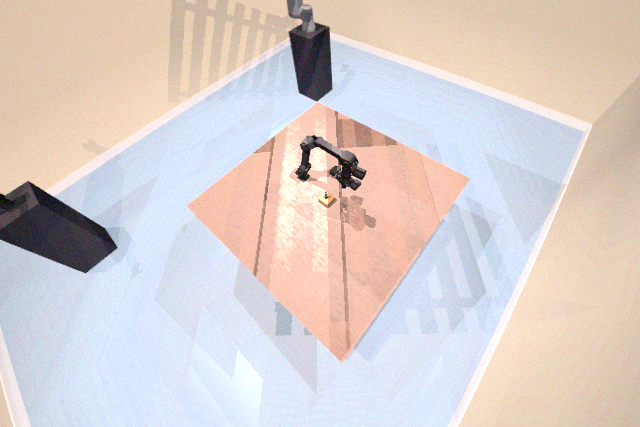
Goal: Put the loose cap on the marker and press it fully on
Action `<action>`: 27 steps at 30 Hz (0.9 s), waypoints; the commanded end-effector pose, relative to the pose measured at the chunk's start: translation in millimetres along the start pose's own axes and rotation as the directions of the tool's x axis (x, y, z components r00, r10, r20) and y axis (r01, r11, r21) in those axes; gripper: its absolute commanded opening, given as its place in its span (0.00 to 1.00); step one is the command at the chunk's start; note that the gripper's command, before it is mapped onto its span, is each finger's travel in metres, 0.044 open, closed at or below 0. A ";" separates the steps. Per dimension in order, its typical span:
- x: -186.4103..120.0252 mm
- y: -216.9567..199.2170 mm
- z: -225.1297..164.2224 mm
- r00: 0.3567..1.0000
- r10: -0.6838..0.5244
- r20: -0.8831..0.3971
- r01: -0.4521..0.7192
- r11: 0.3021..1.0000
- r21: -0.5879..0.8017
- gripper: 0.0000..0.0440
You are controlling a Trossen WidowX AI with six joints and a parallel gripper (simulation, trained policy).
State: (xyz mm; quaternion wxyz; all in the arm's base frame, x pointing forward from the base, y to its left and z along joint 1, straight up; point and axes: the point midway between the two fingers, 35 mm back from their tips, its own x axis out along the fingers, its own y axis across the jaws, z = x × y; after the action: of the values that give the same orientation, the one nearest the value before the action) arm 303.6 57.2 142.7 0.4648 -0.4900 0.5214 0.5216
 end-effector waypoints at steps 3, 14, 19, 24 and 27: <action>-16.7 10.5 -19.9 1.000 -0.005 0.003 0.005 1.000 0.007 0.21; -29.5 34.1 -55.4 1.000 0.020 0.010 -0.020 0.999 0.042 0.17; -32.5 44.0 -72.8 1.000 0.027 0.015 -0.027 0.998 0.065 0.15; -34.2 51.1 -88.7 1.000 0.021 0.019 -0.023 0.996 0.089 0.13; -34.4 54.9 -96.5 1.000 0.019 0.022 -0.021 0.994 0.103 0.11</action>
State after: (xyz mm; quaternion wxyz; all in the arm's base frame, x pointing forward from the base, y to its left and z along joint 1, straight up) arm 260.3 -30.5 182.3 0.4878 -0.4558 0.5458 0.5064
